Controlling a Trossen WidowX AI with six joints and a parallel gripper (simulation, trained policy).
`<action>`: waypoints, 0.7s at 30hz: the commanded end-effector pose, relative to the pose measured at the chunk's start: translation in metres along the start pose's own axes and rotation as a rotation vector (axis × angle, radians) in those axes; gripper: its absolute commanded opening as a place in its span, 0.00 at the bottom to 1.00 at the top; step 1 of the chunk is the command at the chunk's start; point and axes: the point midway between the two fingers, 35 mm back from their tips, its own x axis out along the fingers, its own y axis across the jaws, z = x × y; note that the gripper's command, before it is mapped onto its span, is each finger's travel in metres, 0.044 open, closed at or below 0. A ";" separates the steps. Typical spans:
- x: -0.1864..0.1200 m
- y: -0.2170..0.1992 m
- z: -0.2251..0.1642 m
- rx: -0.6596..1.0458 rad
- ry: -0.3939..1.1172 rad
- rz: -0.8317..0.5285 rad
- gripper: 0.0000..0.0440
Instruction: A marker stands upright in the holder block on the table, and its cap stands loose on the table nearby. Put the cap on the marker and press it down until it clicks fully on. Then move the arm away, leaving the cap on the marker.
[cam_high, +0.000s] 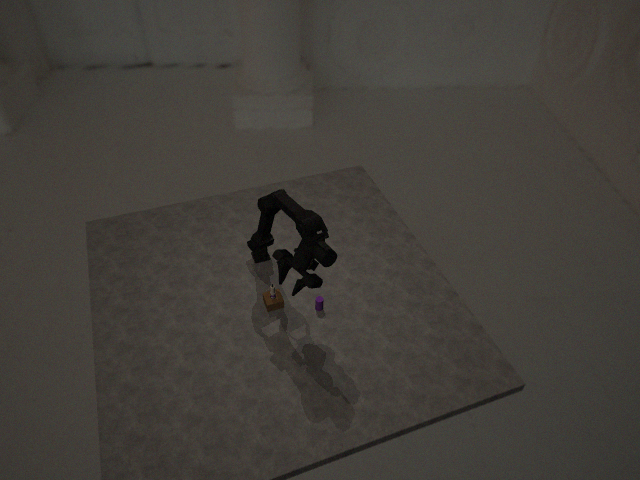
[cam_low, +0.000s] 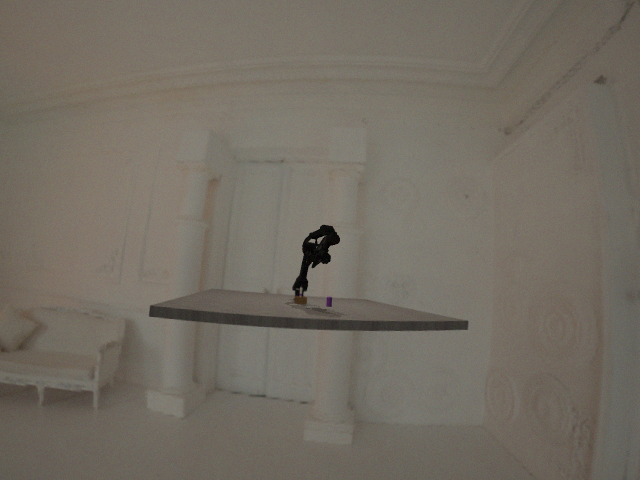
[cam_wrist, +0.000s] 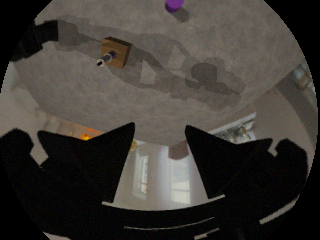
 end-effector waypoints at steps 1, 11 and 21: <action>0.007 -0.003 0.014 0.005 -0.038 0.022 0.68; 0.016 -0.009 0.041 0.026 -0.124 0.049 0.70; 0.022 -0.013 0.068 0.043 -0.212 0.080 0.71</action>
